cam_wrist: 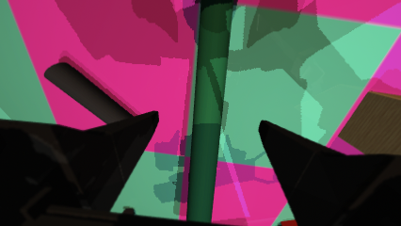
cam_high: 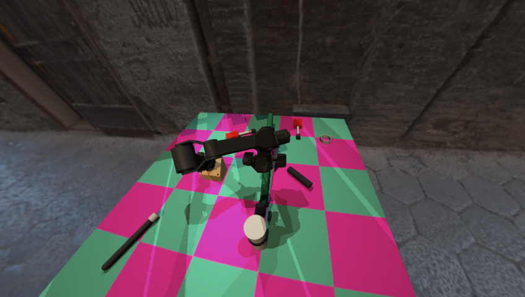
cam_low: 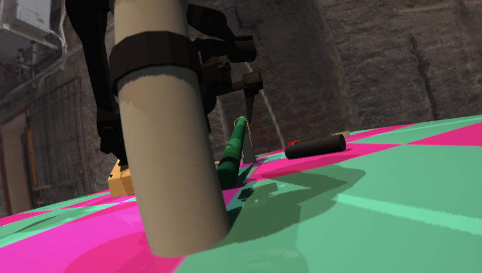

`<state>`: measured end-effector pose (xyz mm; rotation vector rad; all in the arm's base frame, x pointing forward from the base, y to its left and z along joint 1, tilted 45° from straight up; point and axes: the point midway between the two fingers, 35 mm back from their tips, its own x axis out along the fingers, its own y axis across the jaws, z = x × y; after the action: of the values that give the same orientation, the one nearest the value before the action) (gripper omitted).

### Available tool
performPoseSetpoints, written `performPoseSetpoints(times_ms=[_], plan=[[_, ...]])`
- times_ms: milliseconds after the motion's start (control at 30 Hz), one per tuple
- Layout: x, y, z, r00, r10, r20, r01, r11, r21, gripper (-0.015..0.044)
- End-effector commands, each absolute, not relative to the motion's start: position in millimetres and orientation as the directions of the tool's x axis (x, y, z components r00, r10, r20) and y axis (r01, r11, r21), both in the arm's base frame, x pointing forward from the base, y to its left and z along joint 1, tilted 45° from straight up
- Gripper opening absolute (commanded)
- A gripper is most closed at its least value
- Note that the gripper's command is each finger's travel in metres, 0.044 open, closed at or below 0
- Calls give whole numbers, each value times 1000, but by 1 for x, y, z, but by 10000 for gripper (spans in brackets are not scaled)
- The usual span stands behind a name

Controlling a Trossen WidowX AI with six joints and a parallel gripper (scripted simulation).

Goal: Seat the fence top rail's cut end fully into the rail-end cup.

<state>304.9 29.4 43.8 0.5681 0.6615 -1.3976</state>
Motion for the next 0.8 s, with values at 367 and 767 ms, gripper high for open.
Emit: performPoseSetpoints(times_ms=[367, 767], plan=[[307, 12, 26, 51, -701, -711, 994, 102, -28, 440], [308, -1, 12, 52, -701, -712, 994, 102, -28, 440]])
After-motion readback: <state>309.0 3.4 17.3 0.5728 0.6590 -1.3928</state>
